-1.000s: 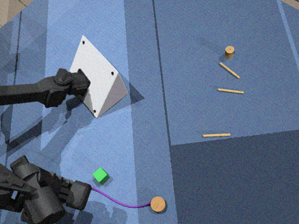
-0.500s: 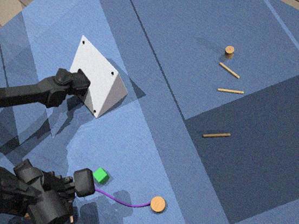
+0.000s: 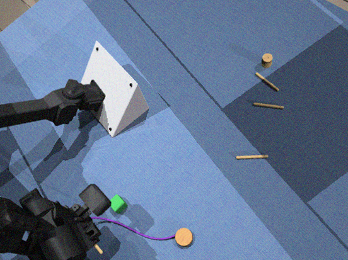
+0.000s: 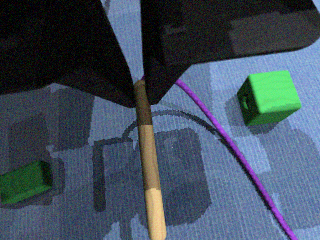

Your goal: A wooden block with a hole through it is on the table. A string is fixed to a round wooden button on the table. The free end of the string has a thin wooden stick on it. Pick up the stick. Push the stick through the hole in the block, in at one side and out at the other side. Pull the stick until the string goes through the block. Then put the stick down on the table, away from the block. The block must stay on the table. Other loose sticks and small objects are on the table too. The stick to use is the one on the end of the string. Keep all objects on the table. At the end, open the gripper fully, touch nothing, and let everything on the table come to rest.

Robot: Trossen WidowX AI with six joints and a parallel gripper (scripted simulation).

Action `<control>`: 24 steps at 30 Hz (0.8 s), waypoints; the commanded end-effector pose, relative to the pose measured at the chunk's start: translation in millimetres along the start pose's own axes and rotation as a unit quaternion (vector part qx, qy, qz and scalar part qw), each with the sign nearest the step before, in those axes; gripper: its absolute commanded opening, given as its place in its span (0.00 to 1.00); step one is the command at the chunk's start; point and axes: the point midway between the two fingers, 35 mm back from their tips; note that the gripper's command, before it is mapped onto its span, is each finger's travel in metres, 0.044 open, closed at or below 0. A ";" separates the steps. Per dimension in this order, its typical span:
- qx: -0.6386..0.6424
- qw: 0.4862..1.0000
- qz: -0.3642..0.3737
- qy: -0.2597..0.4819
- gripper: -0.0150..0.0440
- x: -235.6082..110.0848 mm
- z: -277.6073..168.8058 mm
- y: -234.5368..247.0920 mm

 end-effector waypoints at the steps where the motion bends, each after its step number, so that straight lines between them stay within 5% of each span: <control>1: -0.076 0.997 -0.002 0.003 0.25 1.3 3.5 1.8; 24: -0.465 0.885 -0.002 0.003 0.25 2.4 20.8 9.7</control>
Point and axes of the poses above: the point midway between the two fingers, 35 mm back from their tips, its own x axis out along the fingers, its own y axis across the jaws, z = x × y, and after that the axes turned 14 degrees about x, right-handed
